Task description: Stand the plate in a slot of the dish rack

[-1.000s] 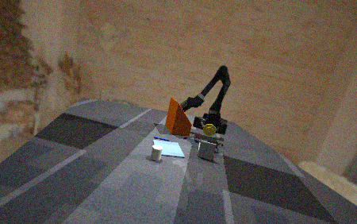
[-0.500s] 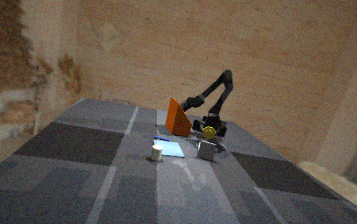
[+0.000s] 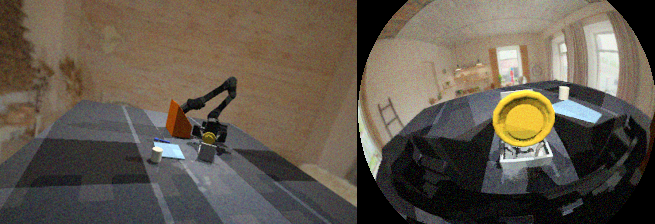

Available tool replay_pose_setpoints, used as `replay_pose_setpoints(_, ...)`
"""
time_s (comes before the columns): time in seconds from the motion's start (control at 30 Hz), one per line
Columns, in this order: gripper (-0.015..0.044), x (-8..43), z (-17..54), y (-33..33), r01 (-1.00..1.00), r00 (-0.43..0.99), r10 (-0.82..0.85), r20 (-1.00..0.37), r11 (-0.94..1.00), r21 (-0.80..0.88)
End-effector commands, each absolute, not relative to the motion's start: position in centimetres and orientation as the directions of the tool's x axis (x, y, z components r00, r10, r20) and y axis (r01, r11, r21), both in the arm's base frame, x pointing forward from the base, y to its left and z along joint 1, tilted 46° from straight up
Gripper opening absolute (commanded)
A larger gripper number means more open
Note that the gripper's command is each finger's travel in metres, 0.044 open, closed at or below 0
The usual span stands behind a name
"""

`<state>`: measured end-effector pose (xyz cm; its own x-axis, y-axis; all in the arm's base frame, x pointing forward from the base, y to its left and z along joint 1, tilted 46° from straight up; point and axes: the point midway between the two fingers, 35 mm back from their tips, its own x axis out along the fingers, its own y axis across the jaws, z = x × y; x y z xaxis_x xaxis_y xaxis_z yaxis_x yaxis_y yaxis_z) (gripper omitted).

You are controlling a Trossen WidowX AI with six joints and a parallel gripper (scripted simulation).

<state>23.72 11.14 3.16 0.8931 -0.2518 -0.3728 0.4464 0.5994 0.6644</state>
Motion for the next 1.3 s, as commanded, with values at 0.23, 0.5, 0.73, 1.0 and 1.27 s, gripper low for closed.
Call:
replay_pose_setpoints(0.23, 0.0000, 25.0, 2.5, 10.6, 0.446, 0.893, -0.252, -0.372, 0.600, 0.664)
replay_pose_setpoints(0.5, 0.0000, 25.2, 1.0, 12.2, 0.446, 0.894, -0.253, -0.371, 0.594, 0.669)
replay_pose_setpoints(0.73, 0.0000, 25.0, 1.1, 11.8, 0.449, 0.891, -0.249, -0.379, 0.604, 0.658)
replay_pose_setpoints(1.0, 0.0026, 25.0, 1.1, 11.8, 0.449, 0.891, -0.249, -0.378, 0.602, 0.660)
replay_pose_setpoints(1.27, 0.0236, 25.0, 1.1, 11.9, 0.448, 0.892, -0.249, -0.377, 0.600, 0.663)
